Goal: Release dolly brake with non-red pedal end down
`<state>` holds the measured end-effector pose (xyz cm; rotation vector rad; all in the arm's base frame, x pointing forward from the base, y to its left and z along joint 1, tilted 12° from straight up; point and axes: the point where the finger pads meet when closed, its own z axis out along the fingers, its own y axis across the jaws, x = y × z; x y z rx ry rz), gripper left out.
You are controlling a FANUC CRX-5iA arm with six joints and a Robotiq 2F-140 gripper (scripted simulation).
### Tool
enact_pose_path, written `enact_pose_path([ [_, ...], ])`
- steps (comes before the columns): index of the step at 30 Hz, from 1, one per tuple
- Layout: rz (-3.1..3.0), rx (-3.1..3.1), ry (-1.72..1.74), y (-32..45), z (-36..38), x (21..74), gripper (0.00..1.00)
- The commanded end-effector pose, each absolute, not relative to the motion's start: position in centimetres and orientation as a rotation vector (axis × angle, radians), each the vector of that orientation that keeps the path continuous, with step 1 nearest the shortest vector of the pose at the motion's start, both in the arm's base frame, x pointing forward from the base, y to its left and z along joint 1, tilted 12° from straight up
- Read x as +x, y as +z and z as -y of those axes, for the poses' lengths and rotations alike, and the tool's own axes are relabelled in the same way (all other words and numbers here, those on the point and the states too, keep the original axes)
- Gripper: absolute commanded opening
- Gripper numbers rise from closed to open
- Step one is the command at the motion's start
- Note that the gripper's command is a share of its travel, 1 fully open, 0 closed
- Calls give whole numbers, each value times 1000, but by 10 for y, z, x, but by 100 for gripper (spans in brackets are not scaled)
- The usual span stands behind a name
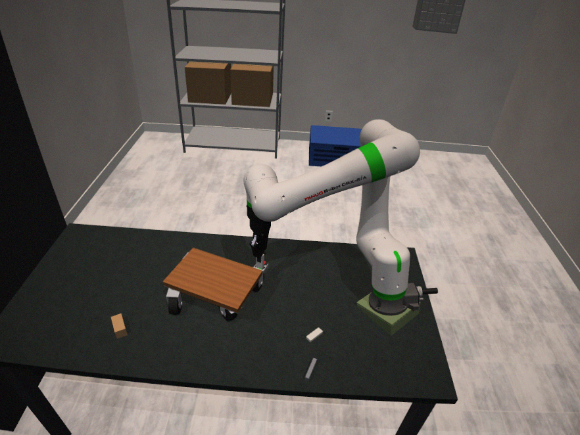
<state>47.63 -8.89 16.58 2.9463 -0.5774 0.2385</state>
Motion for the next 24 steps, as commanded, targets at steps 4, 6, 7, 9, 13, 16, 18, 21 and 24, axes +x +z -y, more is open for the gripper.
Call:
enact_pose_path([
  [4,577,2946,239,166,89,476,0],
  [6,577,2946,239,166,89,476,0],
  [7,577,2946,239,166,89,476,0],
  [9,577,2946,239,168,89,476,0],
  [13,577,2946,239,172,88,476,0],
  [16,577,2946,239,181,87,474,0],
  [18,577,2946,239,188,85,473,0],
  [21,577,2946,239,201,83,472,0],
  [24,577,2946,239,215,81,470,0],
])
